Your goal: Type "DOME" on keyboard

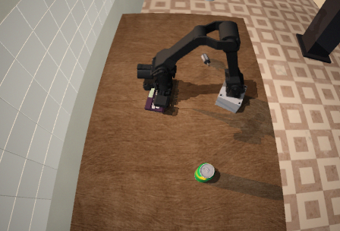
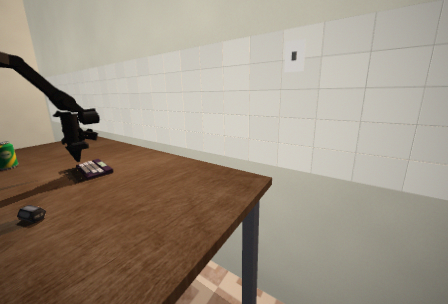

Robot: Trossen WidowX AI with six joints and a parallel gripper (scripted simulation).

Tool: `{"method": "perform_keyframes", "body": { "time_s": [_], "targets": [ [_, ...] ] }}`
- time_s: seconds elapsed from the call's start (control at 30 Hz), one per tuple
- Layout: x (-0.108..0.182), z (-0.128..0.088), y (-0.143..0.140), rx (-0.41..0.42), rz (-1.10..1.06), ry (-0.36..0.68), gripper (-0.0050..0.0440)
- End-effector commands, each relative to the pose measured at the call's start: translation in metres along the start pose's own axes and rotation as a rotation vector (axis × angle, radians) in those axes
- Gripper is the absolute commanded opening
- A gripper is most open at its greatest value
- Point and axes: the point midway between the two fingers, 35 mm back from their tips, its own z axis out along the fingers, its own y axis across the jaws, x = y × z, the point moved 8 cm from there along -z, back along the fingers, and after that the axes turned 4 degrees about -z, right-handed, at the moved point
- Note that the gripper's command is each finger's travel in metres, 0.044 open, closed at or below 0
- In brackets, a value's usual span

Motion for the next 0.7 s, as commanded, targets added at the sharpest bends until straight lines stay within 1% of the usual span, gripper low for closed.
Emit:
{"method": "perform_keyframes", "body": {
  "time_s": [0.0, 0.03, 0.1, 0.23, 0.33, 0.43, 0.47, 0.5, 0.53, 0.67],
  "targets": [
    [-0.008, -0.004, 0.003, 0.004, 0.000, -0.014, -0.0050],
    [-0.012, -0.005, 0.005, 0.002, 0.000, -0.014, -0.0050],
    [-0.012, -0.005, 0.005, 0.002, 0.000, -0.014, -0.0050],
    [-0.042, -0.008, 0.020, 0.002, 0.000, -0.016, -0.0050],
    [-0.054, -0.009, 0.027, 0.002, 0.000, -0.017, -0.0050],
    [-0.055, -0.006, 0.027, 0.002, 0.000, -0.017, -0.0050],
    [-0.056, -0.002, 0.027, 0.002, 0.001, -0.021, -0.0050],
    [-0.050, 0.006, 0.025, 0.004, 0.003, -0.001, -0.0050],
    [-0.050, 0.009, 0.026, 0.003, 0.002, -0.001, -0.0050],
    [-0.050, 0.010, 0.026, 0.003, 0.000, -0.001, -0.0050]
  ]
}}
